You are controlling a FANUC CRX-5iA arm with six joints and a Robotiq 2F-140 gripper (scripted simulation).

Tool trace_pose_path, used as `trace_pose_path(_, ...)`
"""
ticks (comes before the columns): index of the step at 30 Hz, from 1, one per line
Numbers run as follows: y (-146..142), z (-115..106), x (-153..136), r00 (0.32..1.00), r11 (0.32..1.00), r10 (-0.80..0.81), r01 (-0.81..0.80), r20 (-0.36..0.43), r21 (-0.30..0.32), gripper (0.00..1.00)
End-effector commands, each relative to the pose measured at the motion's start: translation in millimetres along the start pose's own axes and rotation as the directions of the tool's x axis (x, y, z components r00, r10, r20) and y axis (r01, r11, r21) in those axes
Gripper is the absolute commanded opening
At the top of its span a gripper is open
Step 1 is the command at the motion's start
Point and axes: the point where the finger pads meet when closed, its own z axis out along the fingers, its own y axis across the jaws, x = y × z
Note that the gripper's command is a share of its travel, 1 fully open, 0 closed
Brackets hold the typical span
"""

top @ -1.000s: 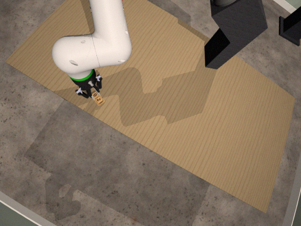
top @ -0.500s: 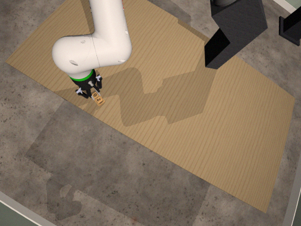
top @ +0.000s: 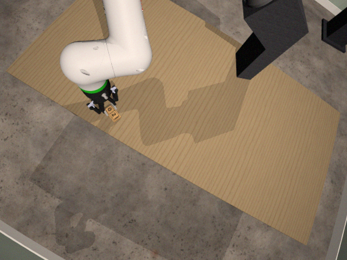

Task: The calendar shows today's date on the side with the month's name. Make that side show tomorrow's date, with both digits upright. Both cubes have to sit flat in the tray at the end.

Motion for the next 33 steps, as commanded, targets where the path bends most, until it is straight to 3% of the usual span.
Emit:
trace_pose_path(1, 0, 0, 0, 1.0, 1.0, 0.0, 0.0, 0.0, 0.0, 0.35)
trace_pose_path(7, 0, -4, 0, 1.0, 1.0, 0.0, 0.0, 0.0, 0.0, 0.35)
trace_pose_path(15, 0, -25, 0, 1.0, 1.0, 0.0, 0.0, 0.0, 0.0, 0.35)
trace_pose_path(25, 0, -76, 0, 1.0, 1.0, 0.0, 0.0, 0.0, 0.0, 0.35)
trace_pose_path(33, 0, -89, 0, 1.0, 1.0, 0.0, 0.0, 0.0, 0.0, 0.35)
